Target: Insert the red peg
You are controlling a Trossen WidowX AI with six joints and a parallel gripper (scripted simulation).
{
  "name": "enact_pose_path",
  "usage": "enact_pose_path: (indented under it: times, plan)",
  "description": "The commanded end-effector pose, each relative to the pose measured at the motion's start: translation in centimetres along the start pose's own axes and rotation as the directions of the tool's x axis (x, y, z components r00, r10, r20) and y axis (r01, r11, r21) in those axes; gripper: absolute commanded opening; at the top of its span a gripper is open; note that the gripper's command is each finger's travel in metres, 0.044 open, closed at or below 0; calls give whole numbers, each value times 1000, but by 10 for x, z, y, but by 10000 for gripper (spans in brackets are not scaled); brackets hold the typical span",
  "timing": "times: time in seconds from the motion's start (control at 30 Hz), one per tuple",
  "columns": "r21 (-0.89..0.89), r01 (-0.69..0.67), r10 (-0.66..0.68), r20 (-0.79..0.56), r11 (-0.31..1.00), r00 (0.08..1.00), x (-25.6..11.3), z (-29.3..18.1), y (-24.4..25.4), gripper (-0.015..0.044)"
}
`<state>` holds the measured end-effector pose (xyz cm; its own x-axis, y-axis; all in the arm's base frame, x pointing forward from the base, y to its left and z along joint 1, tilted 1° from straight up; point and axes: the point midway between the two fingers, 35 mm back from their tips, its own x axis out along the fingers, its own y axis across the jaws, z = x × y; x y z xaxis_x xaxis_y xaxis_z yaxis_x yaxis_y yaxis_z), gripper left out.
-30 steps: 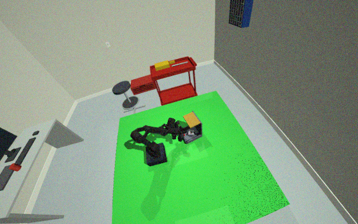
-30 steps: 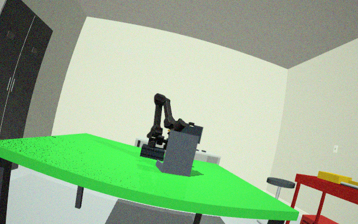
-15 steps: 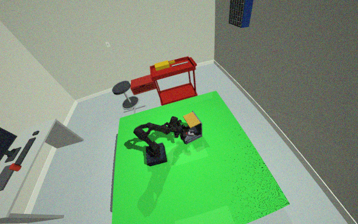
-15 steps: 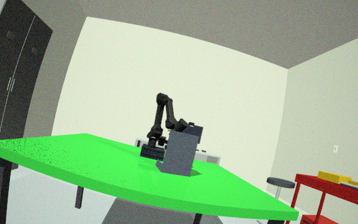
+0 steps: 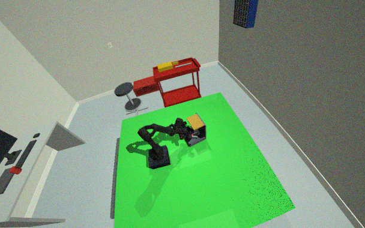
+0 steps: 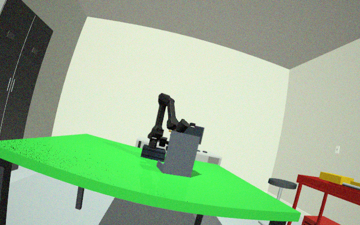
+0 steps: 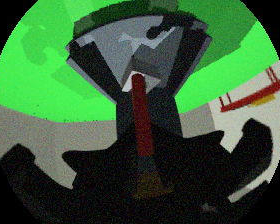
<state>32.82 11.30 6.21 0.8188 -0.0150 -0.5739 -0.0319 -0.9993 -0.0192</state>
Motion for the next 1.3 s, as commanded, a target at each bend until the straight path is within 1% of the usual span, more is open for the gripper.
enact_pose_path:
  times: [0.0,1.27]
  plan:
    - [-6,5,-5,3,1000,1000,3,-1,-1,0]
    - [-6,5,-5,1,1000,1000,21,-16,-3,0]
